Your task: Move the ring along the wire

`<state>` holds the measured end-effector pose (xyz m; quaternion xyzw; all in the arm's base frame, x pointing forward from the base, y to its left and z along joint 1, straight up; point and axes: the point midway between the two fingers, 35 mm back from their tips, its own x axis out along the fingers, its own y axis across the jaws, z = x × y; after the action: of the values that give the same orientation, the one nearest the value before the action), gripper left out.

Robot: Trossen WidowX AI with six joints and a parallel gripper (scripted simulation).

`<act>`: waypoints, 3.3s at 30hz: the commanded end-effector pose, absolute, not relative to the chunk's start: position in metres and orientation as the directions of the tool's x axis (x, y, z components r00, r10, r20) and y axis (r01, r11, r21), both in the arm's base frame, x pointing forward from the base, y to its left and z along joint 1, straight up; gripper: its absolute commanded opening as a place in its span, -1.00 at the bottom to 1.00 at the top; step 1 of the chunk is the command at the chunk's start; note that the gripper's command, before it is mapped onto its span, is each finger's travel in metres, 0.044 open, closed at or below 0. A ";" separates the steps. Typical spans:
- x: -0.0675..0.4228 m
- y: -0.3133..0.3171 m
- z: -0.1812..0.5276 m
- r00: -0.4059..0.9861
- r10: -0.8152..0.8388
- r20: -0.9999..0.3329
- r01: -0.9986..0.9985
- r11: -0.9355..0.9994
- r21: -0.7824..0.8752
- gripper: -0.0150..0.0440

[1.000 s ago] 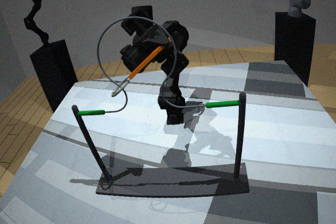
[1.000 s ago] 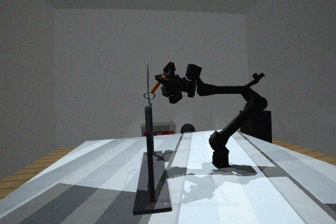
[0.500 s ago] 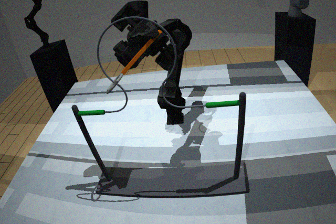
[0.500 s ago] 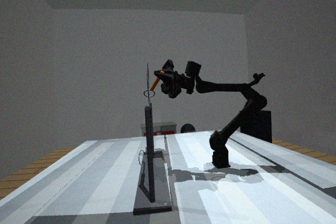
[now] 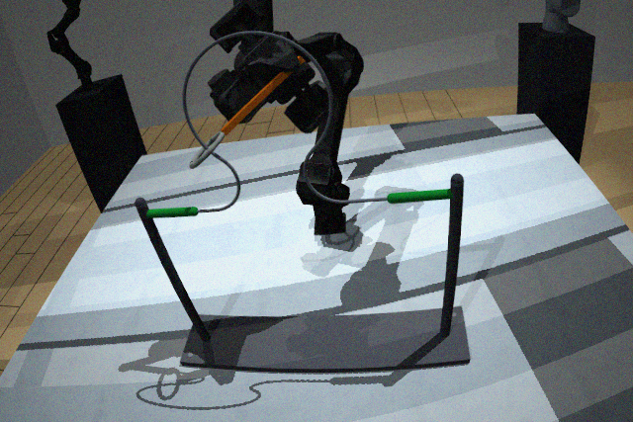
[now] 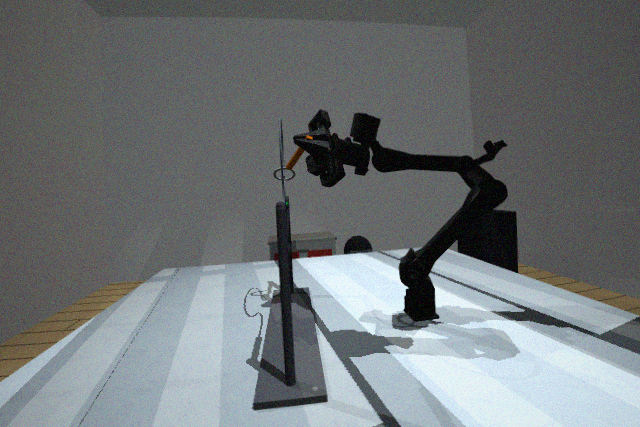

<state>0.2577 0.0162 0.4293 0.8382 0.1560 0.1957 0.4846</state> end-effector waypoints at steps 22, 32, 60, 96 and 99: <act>0.259 0.020 0.422 0.875 0.484 0.017 0.087 -0.191 0.978 -1.00; 0.259 0.022 0.418 0.876 0.480 -0.051 0.093 -0.065 0.994 -1.00; 0.259 0.021 0.405 0.876 0.426 -0.227 0.110 0.282 0.953 -1.00; 0.259 0.014 0.390 0.873 0.268 -0.407 0.130 0.676 0.725 -1.00; 0.259 0.013 0.389 0.873 0.252 -0.418 0.131 0.703 0.699 -1.00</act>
<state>0.2583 0.0145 0.3871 0.4008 0.2514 0.0381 0.8802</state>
